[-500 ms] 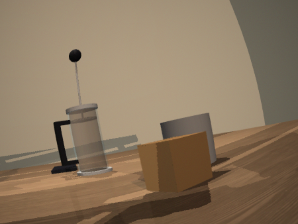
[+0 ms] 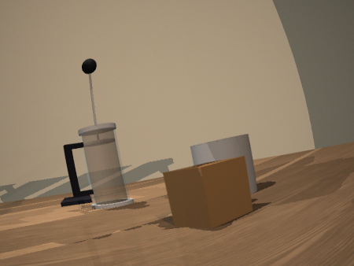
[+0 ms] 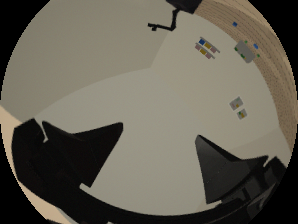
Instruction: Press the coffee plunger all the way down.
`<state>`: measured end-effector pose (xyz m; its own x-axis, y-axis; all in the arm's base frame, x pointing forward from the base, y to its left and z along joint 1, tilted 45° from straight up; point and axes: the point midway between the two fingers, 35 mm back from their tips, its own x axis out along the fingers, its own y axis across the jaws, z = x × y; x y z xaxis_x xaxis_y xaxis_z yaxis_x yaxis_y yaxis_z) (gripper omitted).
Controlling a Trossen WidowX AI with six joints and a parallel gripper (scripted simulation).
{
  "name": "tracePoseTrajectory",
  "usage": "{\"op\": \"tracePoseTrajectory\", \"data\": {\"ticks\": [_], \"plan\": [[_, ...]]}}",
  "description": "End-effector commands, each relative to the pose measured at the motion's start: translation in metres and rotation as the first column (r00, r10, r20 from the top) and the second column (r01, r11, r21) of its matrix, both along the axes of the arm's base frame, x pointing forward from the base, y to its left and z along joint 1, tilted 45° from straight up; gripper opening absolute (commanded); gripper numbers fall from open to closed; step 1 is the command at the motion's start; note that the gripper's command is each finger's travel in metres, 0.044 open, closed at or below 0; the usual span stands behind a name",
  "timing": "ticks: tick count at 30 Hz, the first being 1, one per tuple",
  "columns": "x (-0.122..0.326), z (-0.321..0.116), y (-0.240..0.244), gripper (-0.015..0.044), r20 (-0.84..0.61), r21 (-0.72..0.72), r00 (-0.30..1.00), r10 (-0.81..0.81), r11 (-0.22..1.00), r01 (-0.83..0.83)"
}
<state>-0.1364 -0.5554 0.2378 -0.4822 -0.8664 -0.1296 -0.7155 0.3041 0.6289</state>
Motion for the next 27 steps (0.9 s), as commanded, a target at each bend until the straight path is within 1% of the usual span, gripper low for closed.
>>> {"op": "tracePoseTrajectory", "data": {"ticks": [1, 4, 7, 11, 15, 18, 21, 24, 27], "plan": [[0.075, -0.027, 0.011, 0.0440, -0.235, 0.317, 0.890, 0.390, 0.897, -0.309], [0.101, -0.036, 0.019, 0.0440, -0.290, 0.413, 0.798, 0.528, 0.821, -0.394], [0.127, -0.045, 0.030, 0.0440, -0.332, 0.501, 0.678, 0.656, 0.731, -0.463], [0.161, -0.056, 0.048, 0.0440, -0.367, 0.603, 0.478, 0.798, 0.596, -0.531], [0.195, -0.067, 0.070, 0.0440, -0.384, 0.684, 0.247, 0.890, 0.454, -0.571], [0.218, -0.074, 0.090, 0.0440, -0.390, 0.732, 0.063, 0.919, 0.351, -0.584], [0.240, -0.081, 0.112, 0.0440, -0.394, 0.772, -0.125, 0.911, 0.254, -0.582], [0.261, -0.086, 0.135, 0.0440, -0.397, 0.800, -0.299, 0.868, 0.166, -0.577], [0.280, -0.090, 0.160, 0.0440, -0.403, 0.819, -0.459, 0.791, 0.088, -0.567]]}}
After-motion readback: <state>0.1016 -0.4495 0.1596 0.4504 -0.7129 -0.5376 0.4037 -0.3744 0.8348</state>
